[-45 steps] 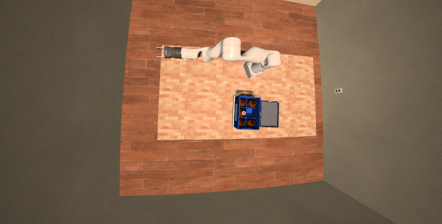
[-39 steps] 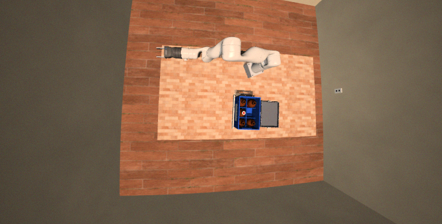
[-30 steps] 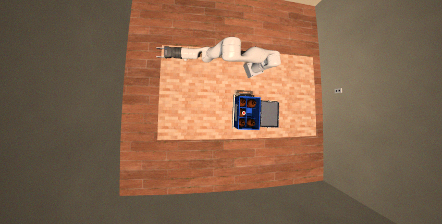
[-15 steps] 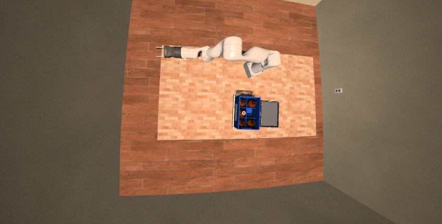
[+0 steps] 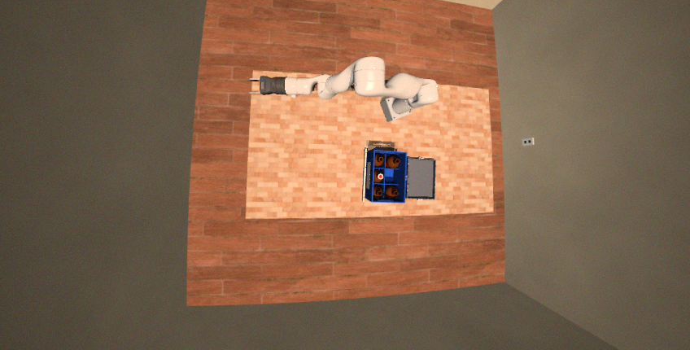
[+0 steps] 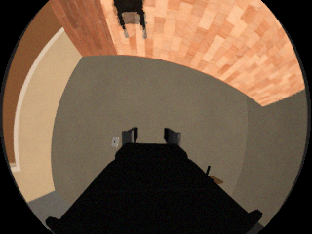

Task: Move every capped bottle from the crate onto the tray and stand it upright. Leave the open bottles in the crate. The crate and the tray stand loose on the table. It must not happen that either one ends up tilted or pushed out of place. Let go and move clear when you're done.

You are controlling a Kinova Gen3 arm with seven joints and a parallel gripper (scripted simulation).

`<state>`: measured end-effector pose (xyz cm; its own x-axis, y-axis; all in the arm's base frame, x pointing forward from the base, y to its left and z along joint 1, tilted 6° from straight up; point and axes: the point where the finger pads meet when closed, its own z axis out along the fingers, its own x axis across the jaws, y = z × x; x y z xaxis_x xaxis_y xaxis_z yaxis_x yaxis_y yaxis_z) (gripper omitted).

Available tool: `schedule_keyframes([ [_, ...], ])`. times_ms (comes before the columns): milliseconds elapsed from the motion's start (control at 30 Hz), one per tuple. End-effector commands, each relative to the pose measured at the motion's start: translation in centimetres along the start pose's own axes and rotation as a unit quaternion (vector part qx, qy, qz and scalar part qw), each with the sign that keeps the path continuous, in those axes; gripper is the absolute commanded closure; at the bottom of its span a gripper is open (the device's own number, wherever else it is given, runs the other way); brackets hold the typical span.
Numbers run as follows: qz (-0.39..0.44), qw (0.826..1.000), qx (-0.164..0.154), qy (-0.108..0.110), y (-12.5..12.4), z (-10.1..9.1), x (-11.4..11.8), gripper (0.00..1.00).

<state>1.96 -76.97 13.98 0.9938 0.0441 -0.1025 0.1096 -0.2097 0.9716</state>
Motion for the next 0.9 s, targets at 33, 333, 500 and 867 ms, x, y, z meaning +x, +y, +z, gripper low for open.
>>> schedule_keyframes([
  [33,0.003,1.000,0.013,0.005,0.7,-0.7,1.2,0.00],
  [333,0.008,0.998,0.061,0.007,-1.1,-1.9,2.5,0.00],
  [500,0.012,0.996,0.092,0.011,-1.7,-2.9,3.6,0.00],
  [867,0.019,0.988,0.153,0.014,-3.2,-4.9,5.3,0.00],
])
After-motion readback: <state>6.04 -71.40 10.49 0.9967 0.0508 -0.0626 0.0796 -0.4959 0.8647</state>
